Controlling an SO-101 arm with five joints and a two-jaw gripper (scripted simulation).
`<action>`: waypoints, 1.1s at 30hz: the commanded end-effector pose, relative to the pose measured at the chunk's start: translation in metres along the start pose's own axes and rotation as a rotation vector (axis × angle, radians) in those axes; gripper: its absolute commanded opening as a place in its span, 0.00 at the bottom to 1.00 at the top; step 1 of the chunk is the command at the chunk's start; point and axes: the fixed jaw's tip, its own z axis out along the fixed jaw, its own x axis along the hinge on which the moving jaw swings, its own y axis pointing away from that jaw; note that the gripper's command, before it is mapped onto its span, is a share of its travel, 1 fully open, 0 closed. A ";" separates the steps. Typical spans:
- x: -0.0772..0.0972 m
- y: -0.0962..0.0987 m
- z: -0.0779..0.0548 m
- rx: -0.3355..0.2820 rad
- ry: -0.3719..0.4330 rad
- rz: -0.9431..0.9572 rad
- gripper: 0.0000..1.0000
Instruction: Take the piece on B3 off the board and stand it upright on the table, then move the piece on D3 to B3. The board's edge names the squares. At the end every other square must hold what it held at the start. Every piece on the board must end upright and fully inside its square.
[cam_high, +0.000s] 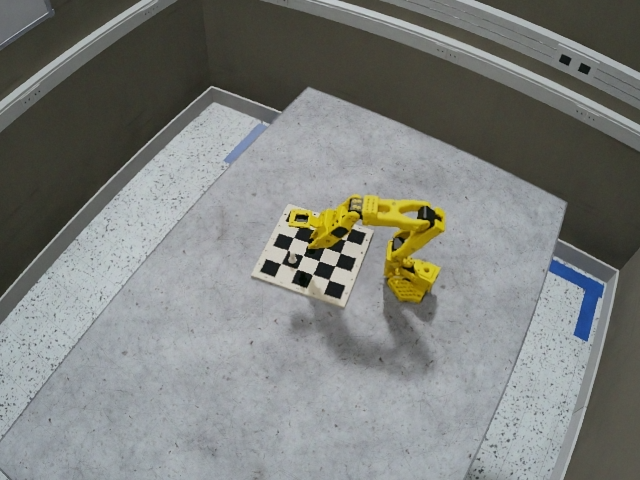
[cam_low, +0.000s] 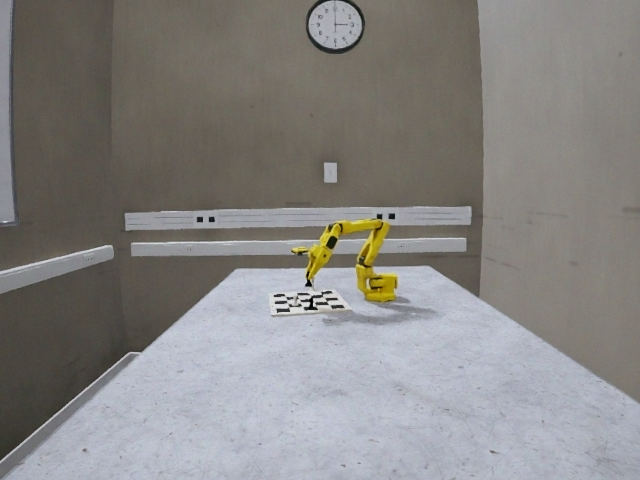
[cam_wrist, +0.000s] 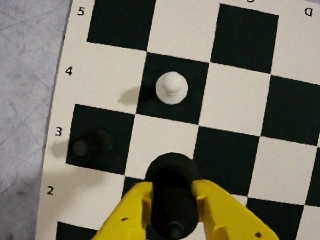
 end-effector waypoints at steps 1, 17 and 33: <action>-0.003 0.003 0.000 -0.008 -0.008 -0.010 0.00; -0.006 0.009 0.000 -0.021 -0.009 -0.032 0.00; -0.004 0.009 0.006 -0.021 -0.009 -0.032 0.00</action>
